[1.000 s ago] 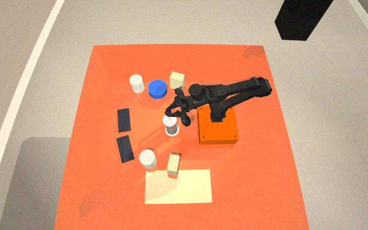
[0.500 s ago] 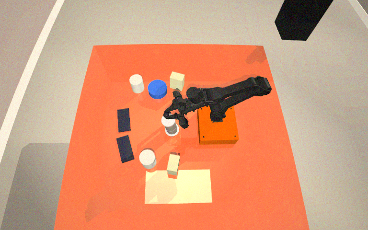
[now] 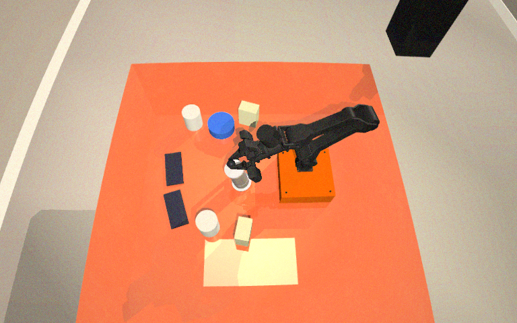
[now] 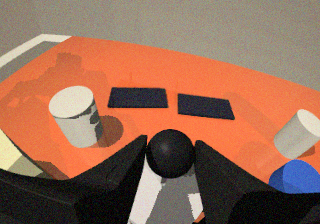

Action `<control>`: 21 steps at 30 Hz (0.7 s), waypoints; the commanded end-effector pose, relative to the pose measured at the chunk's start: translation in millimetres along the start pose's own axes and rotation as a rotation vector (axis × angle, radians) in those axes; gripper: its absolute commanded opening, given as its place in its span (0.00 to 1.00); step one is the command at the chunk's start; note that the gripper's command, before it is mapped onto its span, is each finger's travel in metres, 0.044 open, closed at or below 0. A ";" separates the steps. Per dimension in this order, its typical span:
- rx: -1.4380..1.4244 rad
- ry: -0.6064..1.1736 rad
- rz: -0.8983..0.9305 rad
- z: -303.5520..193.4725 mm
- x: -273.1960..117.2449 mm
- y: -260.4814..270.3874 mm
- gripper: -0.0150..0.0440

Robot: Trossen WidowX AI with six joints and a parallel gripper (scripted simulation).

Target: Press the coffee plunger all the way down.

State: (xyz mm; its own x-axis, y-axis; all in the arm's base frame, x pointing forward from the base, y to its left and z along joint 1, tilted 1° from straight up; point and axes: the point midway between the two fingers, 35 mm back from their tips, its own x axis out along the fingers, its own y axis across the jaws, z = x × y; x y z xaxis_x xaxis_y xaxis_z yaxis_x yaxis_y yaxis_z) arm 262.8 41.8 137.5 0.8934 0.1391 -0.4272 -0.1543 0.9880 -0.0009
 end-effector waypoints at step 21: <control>-0.005 0.046 0.001 -7.0 10.2 -0.1 0.47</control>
State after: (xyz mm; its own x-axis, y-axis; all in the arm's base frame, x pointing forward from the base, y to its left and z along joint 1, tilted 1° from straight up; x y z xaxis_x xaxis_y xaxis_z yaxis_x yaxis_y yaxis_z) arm 269.1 42.7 130.8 0.8809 0.1372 -0.4530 -0.1543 0.9880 -0.0009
